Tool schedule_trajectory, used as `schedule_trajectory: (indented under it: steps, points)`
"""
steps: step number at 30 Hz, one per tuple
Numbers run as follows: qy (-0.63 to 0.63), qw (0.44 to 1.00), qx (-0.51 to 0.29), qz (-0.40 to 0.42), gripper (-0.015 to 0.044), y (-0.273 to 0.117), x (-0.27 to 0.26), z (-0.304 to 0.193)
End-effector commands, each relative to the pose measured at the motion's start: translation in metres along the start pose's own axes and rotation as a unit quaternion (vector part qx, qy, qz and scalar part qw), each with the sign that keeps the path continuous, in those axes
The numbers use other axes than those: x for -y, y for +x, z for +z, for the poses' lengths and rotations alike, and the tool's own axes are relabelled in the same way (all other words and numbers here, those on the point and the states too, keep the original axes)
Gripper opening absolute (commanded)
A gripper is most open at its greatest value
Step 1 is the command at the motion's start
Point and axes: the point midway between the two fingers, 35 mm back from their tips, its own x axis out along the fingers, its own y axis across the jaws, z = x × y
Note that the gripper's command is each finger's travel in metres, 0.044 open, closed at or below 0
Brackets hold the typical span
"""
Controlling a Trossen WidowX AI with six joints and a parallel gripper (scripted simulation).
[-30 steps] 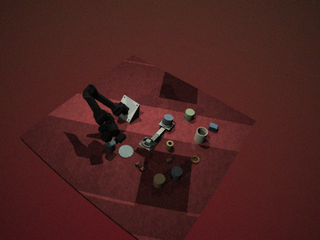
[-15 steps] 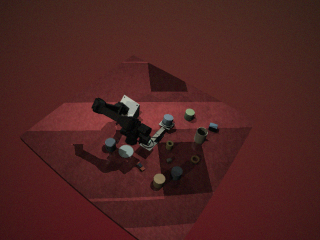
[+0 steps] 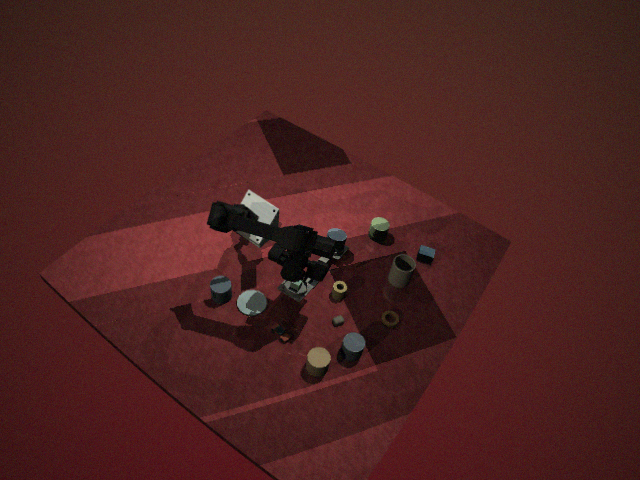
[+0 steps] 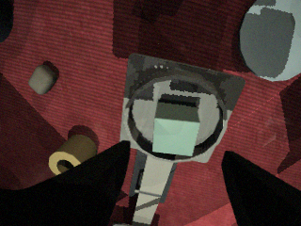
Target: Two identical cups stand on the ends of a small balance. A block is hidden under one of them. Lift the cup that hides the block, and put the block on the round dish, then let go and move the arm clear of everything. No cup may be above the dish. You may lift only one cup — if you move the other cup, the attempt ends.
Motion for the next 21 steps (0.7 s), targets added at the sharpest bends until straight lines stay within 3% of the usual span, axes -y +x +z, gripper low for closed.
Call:
schedule_trajectory:
  steps: [1, 21]
  points:
    - [-0.003, 1.000, 0.002, -0.004, 0.0260, 0.008, 0.000, -0.001]
    - [-0.002, 1.000, 0.003, -0.004, 0.0260, 0.038, 0.000, -0.001]
